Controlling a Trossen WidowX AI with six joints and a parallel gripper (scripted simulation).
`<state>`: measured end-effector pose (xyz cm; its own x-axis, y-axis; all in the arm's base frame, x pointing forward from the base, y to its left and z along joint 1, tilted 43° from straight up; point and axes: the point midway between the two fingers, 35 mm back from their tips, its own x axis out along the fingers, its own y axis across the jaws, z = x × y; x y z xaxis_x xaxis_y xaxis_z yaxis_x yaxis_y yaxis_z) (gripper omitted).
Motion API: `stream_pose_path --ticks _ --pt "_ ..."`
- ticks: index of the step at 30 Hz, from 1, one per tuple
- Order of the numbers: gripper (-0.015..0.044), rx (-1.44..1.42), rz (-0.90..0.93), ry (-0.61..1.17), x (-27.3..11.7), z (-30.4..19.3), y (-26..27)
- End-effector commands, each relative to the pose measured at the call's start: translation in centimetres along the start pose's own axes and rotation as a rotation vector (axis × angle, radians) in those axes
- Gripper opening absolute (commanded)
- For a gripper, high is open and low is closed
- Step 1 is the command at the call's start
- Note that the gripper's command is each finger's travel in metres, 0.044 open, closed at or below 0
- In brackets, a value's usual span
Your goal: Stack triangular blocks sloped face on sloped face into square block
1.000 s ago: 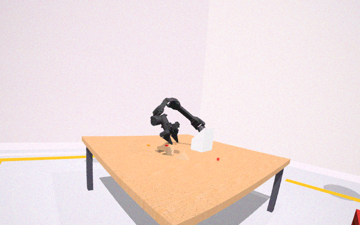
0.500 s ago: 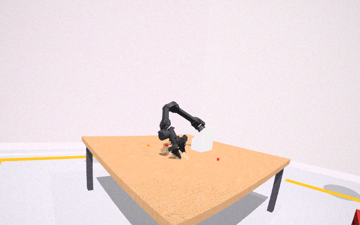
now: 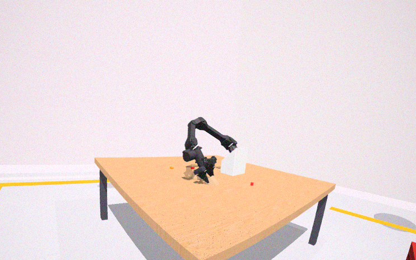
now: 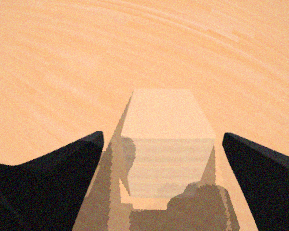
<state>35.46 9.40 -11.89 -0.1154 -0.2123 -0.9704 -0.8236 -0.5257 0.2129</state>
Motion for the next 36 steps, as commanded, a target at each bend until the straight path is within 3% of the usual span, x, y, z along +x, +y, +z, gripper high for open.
stream_pose_path --ticks 1,7,14,20,36 --pt "0.0361 0.000 -0.001 0.000 0.0 0.0 0.0" --pt "0.0204 0.000 -0.001 0.000 0.0 0.0 0.0" --pt "0.0157 0.000 -0.001 0.000 0.0 0.0 0.0" --pt "0.0000 0.000 -0.001 0.000 -0.5 0.3 -0.1" --pt "0.0000 -0.001 -0.003 -0.004 -6.9 4.8 -0.2"
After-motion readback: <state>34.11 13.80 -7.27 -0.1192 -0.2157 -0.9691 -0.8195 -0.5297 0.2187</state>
